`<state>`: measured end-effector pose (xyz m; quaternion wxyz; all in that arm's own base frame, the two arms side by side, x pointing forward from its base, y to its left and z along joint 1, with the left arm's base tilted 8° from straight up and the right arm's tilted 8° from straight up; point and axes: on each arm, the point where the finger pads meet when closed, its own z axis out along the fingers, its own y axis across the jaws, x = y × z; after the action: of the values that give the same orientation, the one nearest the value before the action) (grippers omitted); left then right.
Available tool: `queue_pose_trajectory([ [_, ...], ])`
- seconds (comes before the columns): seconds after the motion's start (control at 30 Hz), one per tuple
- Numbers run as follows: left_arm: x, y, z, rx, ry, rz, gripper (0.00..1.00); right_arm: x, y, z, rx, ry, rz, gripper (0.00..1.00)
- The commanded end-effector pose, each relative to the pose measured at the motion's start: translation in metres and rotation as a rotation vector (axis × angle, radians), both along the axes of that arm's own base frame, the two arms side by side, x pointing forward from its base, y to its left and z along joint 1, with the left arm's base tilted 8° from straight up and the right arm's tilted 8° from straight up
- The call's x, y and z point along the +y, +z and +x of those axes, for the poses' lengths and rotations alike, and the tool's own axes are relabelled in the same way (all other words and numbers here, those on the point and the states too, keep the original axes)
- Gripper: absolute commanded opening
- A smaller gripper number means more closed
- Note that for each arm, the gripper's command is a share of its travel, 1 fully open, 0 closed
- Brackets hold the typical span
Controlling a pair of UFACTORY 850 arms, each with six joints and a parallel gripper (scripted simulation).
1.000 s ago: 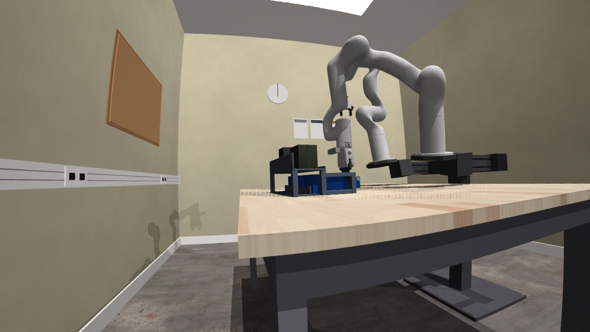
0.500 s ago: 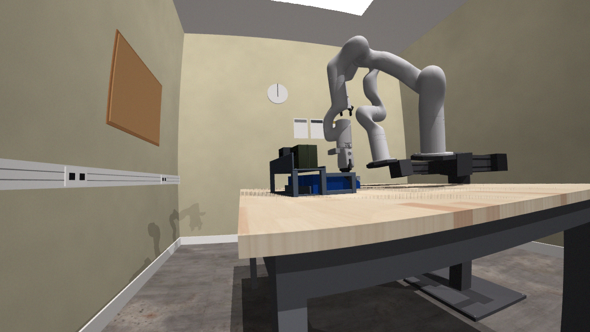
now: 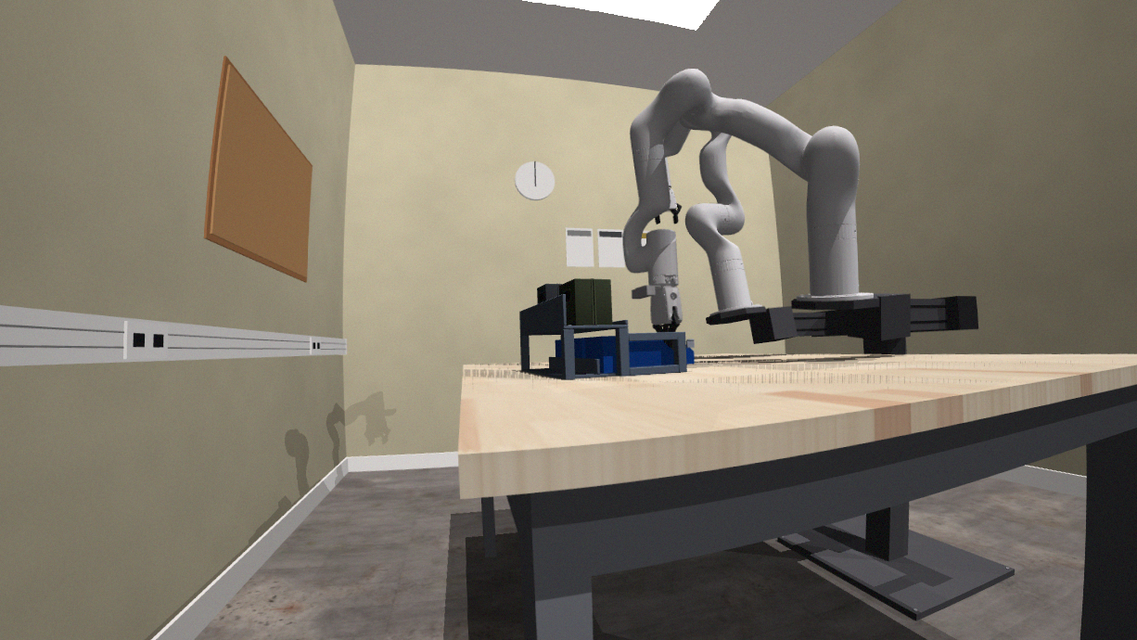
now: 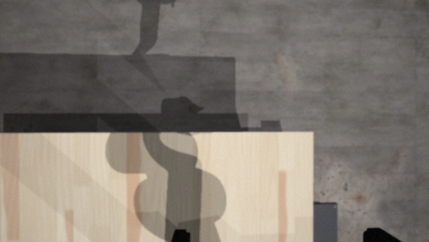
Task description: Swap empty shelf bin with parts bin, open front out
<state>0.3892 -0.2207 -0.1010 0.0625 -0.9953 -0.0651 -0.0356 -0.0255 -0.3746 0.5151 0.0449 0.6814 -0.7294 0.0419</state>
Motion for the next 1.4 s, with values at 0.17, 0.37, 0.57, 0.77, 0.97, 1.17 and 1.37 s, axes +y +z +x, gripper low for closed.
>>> queue_pose_trajectory([
  [0.17,-0.0004,0.0004,0.0006,-0.001,0.0,-0.001,0.27,-0.0003,0.001,0.0,0.0,0.0,-0.002,1.0],
  [0.37,-0.0004,0.0004,0.0006,-0.001,0.0,-0.001,0.27,-0.0003,0.001,0.0,0.0,0.0,-0.002,1.0],
  [0.57,-0.0004,0.0004,0.0006,-0.001,0.0,-0.001,0.27,-0.0003,0.001,0.0,0.0,0.0,-0.002,1.0],
  [0.77,-0.0005,0.0005,0.0005,-0.001,0.0,-0.001,0.27,-0.0003,0.001,0.0,0.0,0.0,-0.002,1.0],
  [0.97,-0.0006,0.0016,0.0005,-0.001,0.0,-0.001,0.27,-0.0003,0.001,0.0,0.0,0.0,-0.002,1.0],
  [1.17,-0.001,0.0045,0.0003,-0.001,0.0,-0.001,0.27,-0.0003,0.001,0.0,0.0,0.0,-0.002,1.0],
  [1.37,-0.0014,0.0076,0.0001,-0.001,0.0,-0.001,0.27,-0.0003,0.001,0.0,0.0,0.0,-0.002,1.0],
])
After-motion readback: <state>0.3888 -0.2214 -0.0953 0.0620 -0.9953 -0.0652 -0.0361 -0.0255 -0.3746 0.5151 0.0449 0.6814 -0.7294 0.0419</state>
